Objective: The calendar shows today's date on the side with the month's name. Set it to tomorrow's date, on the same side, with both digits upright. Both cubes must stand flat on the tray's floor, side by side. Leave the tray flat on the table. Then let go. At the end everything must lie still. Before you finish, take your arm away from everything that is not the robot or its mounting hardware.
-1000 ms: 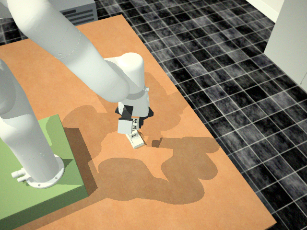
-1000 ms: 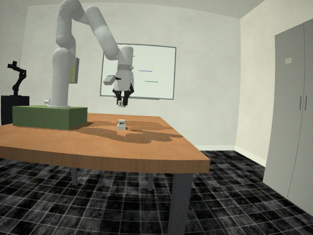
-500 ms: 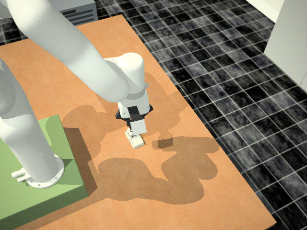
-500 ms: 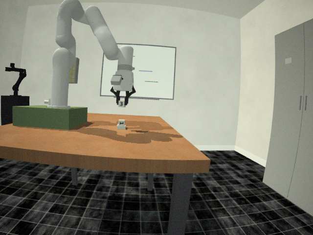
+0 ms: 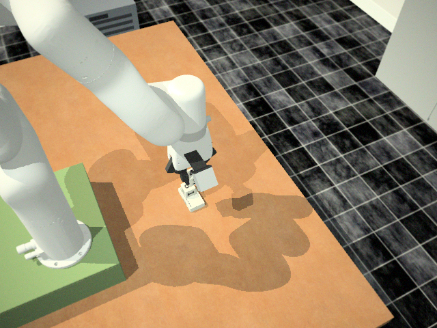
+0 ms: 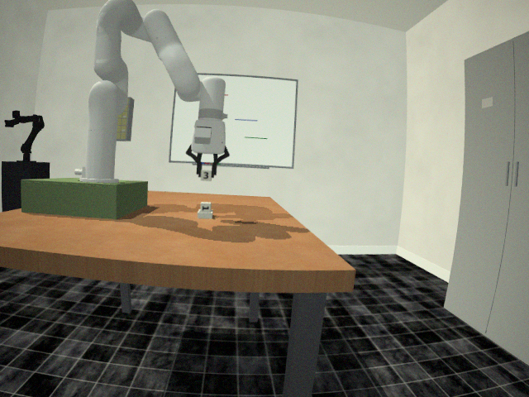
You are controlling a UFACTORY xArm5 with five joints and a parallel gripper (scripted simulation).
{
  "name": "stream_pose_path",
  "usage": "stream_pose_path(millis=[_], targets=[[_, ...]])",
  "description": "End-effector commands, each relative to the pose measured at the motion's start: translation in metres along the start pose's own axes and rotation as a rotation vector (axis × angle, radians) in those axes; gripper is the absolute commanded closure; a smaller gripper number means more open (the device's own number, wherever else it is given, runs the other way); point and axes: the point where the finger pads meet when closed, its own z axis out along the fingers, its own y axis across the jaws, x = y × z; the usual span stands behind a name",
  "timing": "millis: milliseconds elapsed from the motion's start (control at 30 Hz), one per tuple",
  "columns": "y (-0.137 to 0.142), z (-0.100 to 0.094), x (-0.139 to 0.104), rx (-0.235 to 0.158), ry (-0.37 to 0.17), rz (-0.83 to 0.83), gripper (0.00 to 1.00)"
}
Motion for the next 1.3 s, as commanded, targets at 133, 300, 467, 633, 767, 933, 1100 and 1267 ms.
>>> stream_pose_path(millis=[133, 300, 467, 633, 767, 933, 1100, 1267], targets=[[-0.001, -0.001, 0.0, 0.003, 0.0, -0.005, 0.71], [-0.001, -0.001, 0.0, 0.003, 0.0, -0.005, 0.71], [-0.001, 0.002, 0.0, 0.004, 0.0, -0.004, 0.71], [-0.001, 0.007, -0.001, 0.005, 0.0, -0.003, 0.71], [-0.001, 0.018, -0.001, 0.005, 0.0, -0.003, 0.71], [-0.001, 0.035, -0.002, 0.005, 0.0, -0.003, 0.71], [-0.002, 0.051, -0.002, 0.005, 0.0, -0.003, 0.71], [-0.002, 0.058, -0.003, 0.005, 0.0, -0.003, 0.71]])
